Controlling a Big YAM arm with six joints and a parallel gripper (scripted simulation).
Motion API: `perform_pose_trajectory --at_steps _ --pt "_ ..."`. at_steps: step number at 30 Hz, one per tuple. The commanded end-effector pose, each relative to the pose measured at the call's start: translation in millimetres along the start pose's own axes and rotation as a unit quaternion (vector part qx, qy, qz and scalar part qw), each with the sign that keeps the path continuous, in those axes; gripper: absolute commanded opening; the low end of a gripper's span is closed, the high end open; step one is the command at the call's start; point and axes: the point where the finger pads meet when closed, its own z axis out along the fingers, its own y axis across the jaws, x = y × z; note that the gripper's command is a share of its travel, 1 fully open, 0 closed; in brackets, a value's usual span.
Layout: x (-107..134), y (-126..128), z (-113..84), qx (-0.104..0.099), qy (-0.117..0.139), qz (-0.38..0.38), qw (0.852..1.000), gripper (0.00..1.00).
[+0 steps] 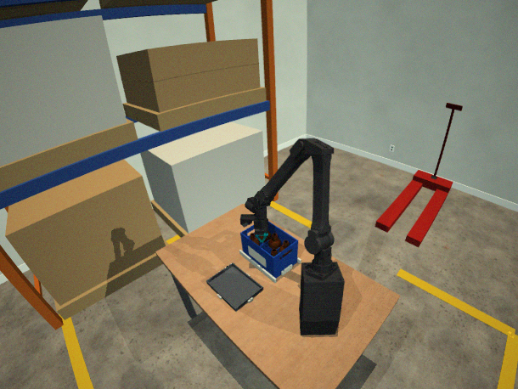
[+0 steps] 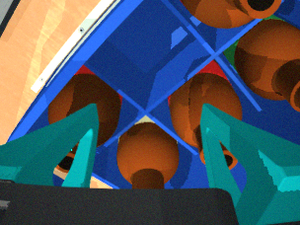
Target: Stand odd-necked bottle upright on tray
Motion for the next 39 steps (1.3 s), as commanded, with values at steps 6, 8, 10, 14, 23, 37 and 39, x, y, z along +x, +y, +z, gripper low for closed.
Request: perform_pose_trajectory --at_steps 6,8,10,14,23,37,39 --pt "-15 -13 -35.3 0.012 -0.011 0.006 1.0 0.61" --pt "-15 -13 -41.4 0.013 -0.011 0.006 1.0 0.61" --pt "-15 -14 -46.7 0.013 -0.011 0.006 1.0 0.61" --pt "-7 -5 -40.5 -0.001 0.003 0.005 1.0 0.61" --pt "-5 -4 -46.6 0.0 0.002 0.006 1.0 0.61" --pt "-5 -3 -45.2 -0.002 0.003 0.005 1.0 0.0" --pt "-5 -3 -45.2 -0.002 0.003 0.005 1.0 0.0"
